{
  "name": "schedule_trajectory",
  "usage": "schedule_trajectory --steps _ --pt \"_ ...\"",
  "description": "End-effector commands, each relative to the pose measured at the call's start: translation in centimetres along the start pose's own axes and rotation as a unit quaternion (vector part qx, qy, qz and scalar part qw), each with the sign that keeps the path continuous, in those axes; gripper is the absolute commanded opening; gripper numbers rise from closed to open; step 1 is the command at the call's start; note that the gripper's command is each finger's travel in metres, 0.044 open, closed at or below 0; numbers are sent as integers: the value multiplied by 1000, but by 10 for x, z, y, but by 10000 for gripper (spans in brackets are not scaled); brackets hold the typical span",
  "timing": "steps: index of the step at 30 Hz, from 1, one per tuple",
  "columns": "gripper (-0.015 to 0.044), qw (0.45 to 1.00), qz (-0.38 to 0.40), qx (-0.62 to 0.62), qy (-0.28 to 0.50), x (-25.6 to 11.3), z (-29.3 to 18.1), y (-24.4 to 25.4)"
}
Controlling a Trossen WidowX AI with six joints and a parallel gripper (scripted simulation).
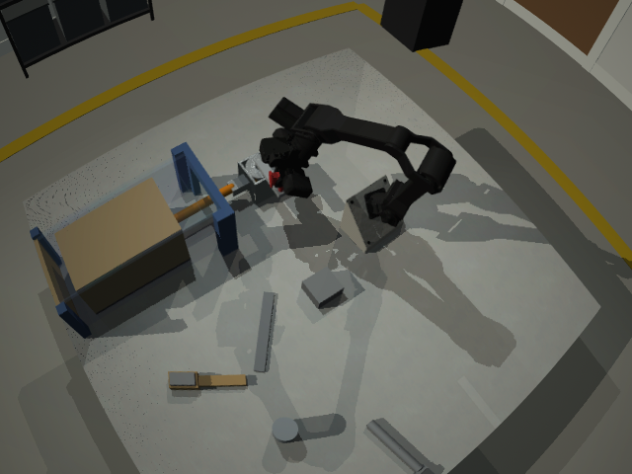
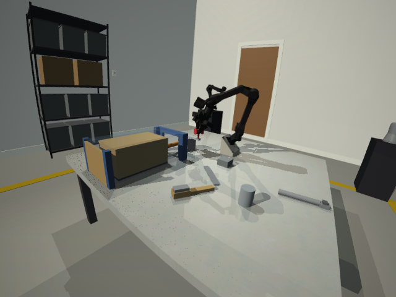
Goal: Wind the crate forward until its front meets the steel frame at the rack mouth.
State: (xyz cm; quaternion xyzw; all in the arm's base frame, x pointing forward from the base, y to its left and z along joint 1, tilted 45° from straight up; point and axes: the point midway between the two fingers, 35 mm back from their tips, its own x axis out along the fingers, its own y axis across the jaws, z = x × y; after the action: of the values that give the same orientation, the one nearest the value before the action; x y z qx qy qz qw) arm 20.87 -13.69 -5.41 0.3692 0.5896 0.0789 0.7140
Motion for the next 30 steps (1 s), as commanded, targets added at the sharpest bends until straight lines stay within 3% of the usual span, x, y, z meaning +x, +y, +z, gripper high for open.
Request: schedule_trajectory --steps 1,30 --pt "0 1000 -4 2 7 -1 -9 -4" --pt "0 1000 -6 3 8 -16 -39 -32"
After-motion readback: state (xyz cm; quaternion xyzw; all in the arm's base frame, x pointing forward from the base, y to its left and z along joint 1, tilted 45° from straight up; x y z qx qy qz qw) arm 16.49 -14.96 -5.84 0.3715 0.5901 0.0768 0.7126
